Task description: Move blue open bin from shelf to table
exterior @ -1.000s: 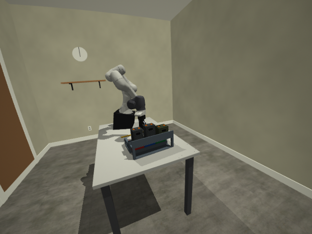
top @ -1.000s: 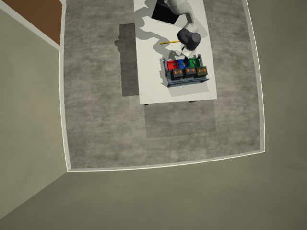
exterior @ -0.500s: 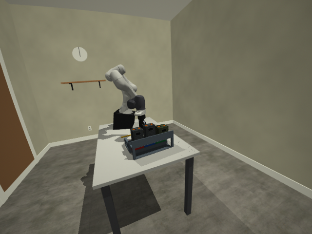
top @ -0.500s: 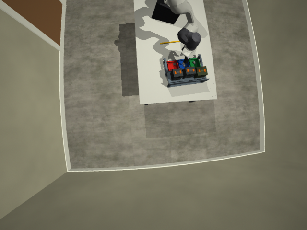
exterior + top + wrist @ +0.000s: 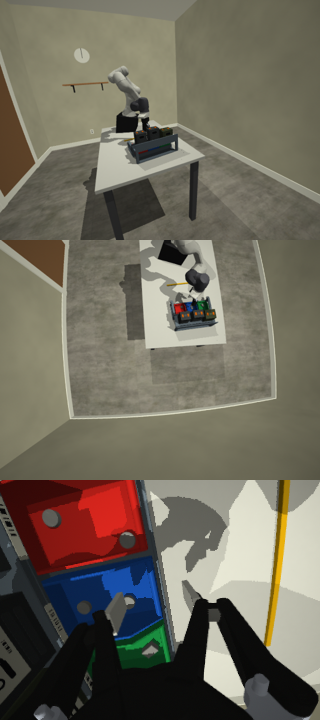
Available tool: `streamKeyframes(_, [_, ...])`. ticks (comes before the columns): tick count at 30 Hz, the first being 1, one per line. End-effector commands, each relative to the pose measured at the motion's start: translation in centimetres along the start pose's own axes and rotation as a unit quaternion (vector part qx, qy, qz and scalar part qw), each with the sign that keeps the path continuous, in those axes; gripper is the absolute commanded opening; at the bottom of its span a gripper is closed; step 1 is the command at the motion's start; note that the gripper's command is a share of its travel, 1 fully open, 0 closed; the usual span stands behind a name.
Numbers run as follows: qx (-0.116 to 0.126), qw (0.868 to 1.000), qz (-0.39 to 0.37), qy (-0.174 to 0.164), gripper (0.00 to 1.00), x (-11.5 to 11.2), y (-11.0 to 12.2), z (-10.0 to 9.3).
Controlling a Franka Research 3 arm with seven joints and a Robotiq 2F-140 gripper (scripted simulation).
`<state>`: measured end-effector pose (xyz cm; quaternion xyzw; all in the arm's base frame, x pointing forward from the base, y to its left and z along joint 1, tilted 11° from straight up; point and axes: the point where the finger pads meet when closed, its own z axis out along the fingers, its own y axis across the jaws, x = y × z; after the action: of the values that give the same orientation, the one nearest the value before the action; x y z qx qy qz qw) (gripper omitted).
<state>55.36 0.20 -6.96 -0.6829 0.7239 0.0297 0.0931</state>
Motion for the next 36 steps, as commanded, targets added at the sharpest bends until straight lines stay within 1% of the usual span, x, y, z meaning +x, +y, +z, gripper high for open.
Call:
streamKeyframes(1, [0.000,1.000,0.000,0.000,0.57,0.0,0.0,-0.1])
streamKeyframes(17, [-0.001,1.000,0.001,0.000,0.57,0.0,0.1,-0.2])
streamKeyframes(22, [-0.001,1.000,0.001,0.000,0.57,0.0,0.1,0.9])
streamKeyframes(34, [-0.001,1.000,0.001,0.000,0.57,0.0,0.1,0.9])
streamKeyframes(36, [-0.002,1.000,-0.001,0.000,0.57,-0.1,0.2,1.2])
